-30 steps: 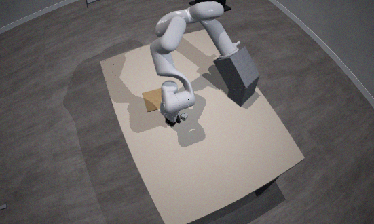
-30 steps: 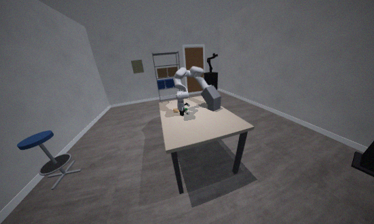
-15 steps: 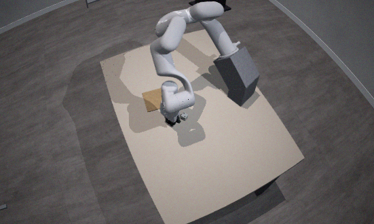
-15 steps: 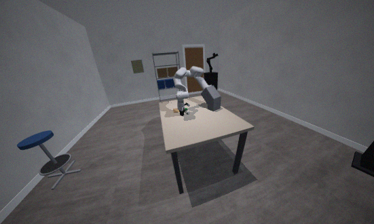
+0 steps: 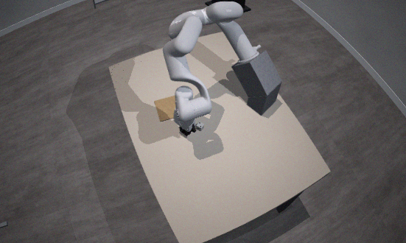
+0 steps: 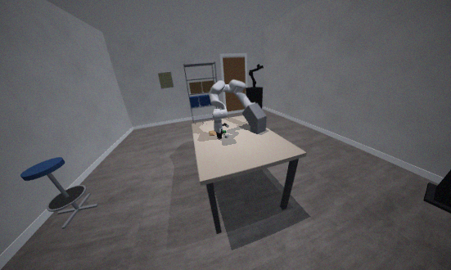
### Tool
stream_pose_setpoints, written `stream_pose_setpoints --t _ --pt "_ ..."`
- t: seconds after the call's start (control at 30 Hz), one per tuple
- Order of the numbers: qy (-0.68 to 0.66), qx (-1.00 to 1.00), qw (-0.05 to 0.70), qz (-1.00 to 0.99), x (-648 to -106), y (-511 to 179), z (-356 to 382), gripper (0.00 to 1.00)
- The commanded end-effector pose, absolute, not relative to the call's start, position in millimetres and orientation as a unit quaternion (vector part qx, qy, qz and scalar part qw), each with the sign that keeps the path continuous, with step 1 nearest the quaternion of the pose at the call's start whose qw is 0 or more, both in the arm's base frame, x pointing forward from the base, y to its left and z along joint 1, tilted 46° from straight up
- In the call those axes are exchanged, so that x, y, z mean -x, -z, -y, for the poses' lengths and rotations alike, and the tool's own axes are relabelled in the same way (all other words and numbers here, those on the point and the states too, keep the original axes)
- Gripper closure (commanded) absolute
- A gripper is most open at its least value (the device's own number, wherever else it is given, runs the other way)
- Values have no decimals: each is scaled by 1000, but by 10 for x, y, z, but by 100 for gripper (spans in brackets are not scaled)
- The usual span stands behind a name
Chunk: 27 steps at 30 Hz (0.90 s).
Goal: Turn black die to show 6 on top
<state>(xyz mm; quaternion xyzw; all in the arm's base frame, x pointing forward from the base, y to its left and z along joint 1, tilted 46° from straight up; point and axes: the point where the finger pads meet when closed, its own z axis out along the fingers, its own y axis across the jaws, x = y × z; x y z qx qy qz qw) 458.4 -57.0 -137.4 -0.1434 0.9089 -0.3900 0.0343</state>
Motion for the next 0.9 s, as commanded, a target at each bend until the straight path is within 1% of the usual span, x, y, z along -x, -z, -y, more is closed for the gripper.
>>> stream_pose_setpoints --t 0.0,0.4,0.87 --pt "390 144 36 -909 -4559 1206 397 73" --pt "390 144 36 -909 -4446 764 -47 73" --pt "389 133 41 -911 -4450 677 -22 73"
